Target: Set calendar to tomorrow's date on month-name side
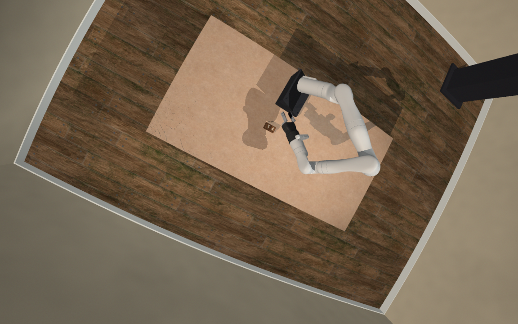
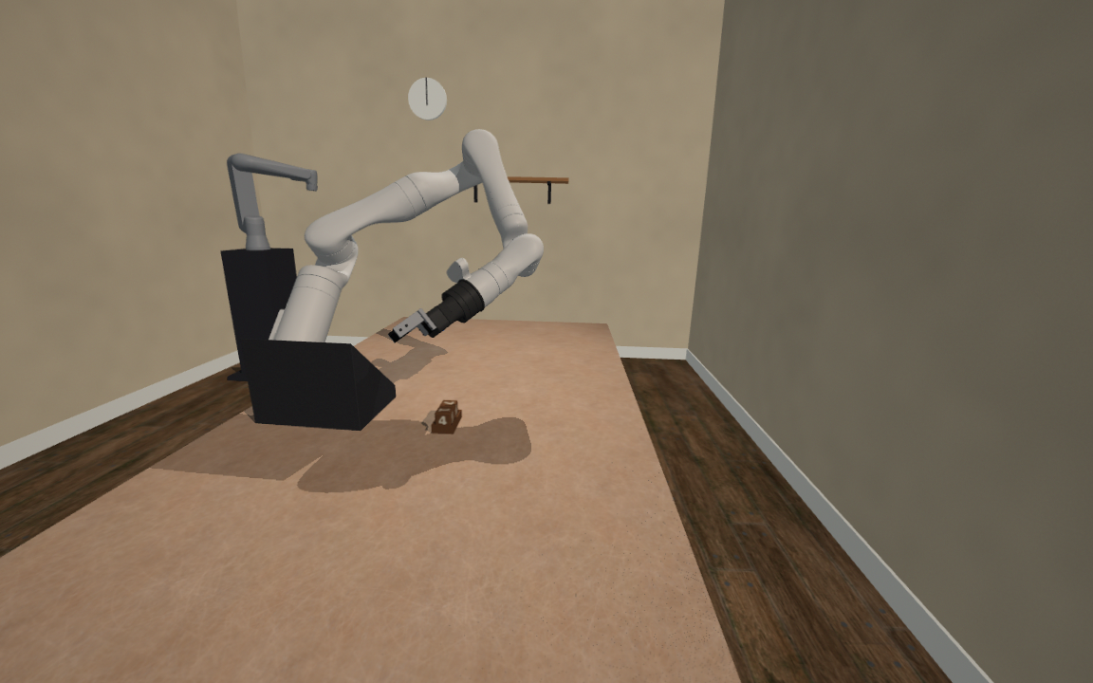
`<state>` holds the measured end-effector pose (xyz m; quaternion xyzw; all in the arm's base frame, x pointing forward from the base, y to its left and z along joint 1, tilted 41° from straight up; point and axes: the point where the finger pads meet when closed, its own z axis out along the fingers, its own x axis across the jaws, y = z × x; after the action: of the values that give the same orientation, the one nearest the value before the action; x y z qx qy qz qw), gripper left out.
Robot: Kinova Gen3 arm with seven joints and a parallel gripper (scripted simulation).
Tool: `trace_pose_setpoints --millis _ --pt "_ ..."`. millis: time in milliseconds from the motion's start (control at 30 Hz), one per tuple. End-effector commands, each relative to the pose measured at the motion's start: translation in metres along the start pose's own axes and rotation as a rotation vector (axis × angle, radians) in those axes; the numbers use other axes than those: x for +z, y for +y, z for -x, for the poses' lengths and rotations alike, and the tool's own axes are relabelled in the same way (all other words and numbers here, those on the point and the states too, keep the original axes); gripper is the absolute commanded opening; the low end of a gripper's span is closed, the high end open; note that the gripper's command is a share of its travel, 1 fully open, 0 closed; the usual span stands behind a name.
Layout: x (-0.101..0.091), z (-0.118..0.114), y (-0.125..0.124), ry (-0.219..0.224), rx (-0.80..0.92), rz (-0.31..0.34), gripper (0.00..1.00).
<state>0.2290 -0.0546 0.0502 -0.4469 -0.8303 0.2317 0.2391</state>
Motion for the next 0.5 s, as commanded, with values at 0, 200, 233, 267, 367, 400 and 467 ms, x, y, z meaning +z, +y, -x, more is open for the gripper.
trace_pose_setpoints --millis 0,200,233,267,367,400,467 --pt "0.015 0.007 -0.003 0.127 0.057 0.067 1.0" --pt "0.021 0.001 0.016 0.288 0.073 0.21 1.0" --pt "0.021 0.0 0.021 0.324 0.08 0.249 1.0" --pt "0.021 0.0 0.025 0.358 0.087 0.289 1.0" --pt "0.016 0.004 0.039 0.447 0.114 0.409 1.0" --pt "0.014 0.006 0.043 0.472 0.124 0.448 1.0" --pt "0.009 0.012 0.051 0.516 0.146 0.525 1.0"
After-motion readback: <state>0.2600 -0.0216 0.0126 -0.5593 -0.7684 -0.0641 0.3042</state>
